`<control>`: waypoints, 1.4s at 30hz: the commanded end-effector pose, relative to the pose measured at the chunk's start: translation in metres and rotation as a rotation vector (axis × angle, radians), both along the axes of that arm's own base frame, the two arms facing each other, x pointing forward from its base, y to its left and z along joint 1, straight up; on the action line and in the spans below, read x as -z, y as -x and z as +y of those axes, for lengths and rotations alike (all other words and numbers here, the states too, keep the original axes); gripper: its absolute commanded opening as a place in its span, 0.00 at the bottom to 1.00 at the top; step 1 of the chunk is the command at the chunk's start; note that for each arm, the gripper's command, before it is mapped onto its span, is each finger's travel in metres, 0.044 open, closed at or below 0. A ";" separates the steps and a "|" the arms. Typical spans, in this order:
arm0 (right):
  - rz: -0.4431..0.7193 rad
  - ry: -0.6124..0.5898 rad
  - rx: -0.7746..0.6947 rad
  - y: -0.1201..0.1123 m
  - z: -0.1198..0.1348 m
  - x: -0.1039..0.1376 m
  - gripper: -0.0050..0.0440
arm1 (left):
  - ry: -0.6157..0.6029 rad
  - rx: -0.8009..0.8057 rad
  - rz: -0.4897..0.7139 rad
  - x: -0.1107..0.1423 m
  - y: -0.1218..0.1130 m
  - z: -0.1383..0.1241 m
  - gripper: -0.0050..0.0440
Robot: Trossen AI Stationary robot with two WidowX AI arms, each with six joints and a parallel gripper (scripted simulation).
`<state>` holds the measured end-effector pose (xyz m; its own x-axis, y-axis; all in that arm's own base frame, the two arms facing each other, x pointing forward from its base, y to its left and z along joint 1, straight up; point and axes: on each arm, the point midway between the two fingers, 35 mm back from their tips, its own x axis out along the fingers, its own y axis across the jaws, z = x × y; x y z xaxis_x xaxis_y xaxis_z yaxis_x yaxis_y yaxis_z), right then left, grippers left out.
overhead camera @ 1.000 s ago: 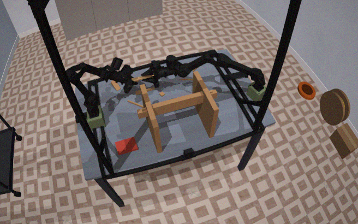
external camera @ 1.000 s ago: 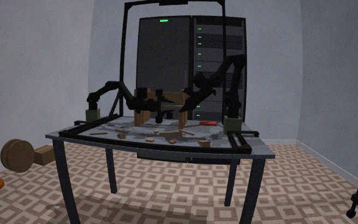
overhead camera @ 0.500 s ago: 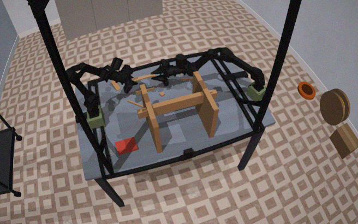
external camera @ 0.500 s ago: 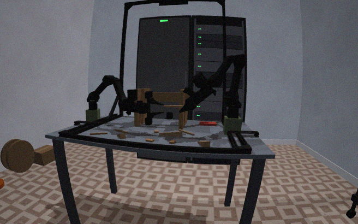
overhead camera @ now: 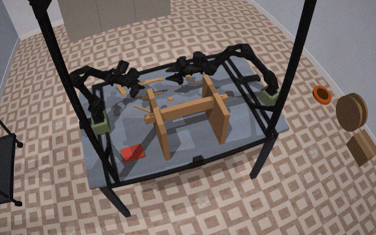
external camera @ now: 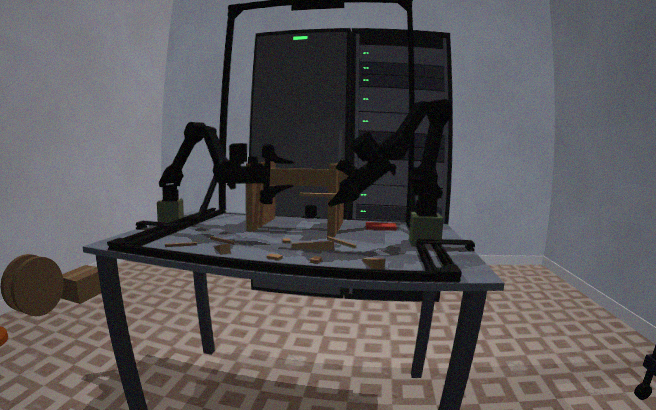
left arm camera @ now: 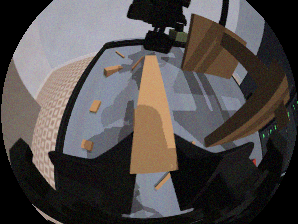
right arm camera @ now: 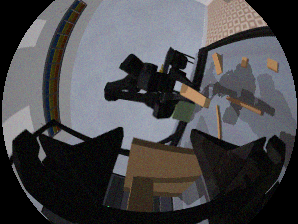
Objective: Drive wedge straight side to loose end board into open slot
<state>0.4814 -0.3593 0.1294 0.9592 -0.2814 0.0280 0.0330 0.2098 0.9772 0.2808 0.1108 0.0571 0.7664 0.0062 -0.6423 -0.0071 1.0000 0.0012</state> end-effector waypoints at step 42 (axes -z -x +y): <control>0.175 1.349 -0.187 0.166 0.359 -0.193 1.00 | -0.002 0.001 -0.001 0.000 0.000 0.000 0.10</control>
